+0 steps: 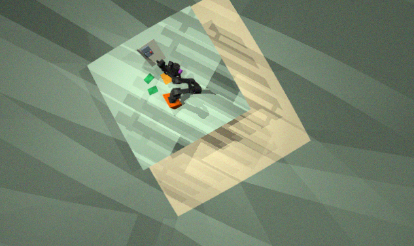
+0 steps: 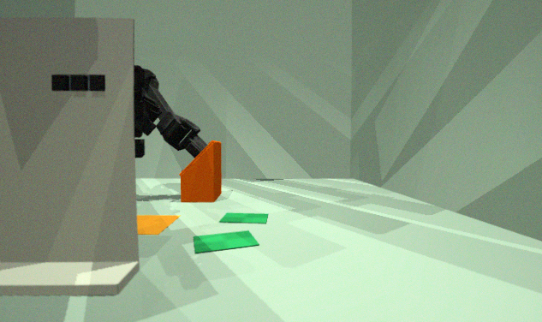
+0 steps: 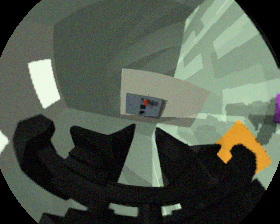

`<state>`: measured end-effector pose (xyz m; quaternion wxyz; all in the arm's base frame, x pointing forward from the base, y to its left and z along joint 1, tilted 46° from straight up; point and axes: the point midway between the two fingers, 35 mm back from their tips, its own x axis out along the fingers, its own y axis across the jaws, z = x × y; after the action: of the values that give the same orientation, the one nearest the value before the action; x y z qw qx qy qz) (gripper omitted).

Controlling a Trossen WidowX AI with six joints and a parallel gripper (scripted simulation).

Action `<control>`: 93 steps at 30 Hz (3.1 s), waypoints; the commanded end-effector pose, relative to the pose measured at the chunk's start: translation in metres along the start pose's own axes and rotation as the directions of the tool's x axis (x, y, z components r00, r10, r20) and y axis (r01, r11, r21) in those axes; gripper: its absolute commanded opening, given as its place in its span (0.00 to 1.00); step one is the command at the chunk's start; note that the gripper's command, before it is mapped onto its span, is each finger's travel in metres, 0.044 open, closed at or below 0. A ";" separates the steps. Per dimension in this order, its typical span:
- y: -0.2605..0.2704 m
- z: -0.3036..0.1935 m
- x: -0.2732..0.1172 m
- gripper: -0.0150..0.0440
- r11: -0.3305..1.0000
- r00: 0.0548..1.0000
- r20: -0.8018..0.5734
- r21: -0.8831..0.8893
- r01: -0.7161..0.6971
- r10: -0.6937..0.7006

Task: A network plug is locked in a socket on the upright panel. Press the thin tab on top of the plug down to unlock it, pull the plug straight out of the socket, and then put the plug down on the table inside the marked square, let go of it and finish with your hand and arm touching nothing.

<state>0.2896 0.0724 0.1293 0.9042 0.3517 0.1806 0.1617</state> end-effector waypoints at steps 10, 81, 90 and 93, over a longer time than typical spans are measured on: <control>0.002 0.010 0.033 0.52 1.000 1.000 0.001 0.003 -0.006 0.006; 0.002 0.029 0.109 0.32 1.000 1.000 0.005 0.002 -0.010 0.010; 0.002 0.029 0.109 0.25 1.000 1.000 0.005 0.002 -0.010 0.010; 0.002 0.028 0.107 0.25 1.000 1.000 0.005 0.002 -0.010 0.010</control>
<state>0.3973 0.1031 0.1271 0.9035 0.3524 0.1779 0.1668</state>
